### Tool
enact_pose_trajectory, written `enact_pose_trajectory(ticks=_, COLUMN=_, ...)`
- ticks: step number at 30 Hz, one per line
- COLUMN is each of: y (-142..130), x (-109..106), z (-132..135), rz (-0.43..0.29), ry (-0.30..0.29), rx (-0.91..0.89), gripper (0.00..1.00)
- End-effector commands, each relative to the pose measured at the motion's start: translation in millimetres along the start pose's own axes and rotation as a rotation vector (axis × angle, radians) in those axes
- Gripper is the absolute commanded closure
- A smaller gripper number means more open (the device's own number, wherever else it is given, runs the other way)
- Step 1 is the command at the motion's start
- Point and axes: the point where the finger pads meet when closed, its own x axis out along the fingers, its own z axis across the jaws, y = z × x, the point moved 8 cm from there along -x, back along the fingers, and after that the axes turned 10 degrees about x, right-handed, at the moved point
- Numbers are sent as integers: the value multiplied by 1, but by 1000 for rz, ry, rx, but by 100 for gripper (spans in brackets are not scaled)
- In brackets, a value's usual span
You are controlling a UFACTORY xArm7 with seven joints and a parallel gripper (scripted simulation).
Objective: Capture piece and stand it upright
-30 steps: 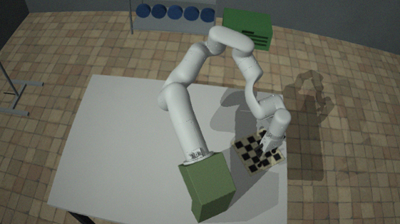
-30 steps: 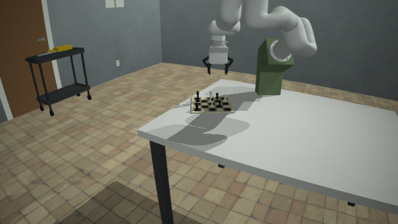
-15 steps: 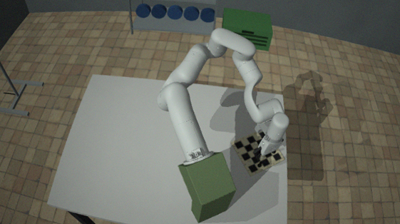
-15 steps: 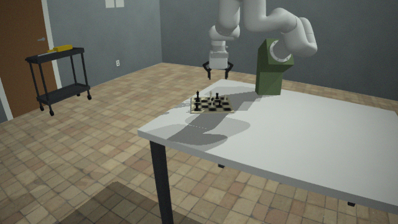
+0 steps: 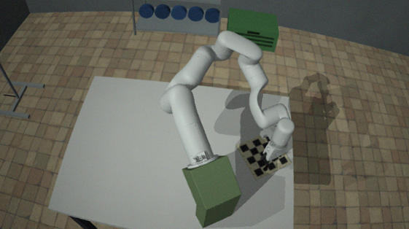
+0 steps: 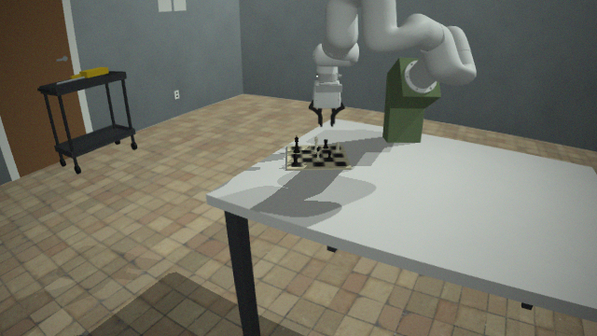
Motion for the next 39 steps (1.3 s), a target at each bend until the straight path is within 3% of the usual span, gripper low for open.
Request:
enact_pose_trajectory(ticks=1, y=-1, x=-2, z=1, rz=-2, ry=-4, rx=0, gripper=61)
enact_pose_trajectory(ticks=39, y=-1, x=7, z=1, rz=-2, ry=-4, rx=0, gripper=61)
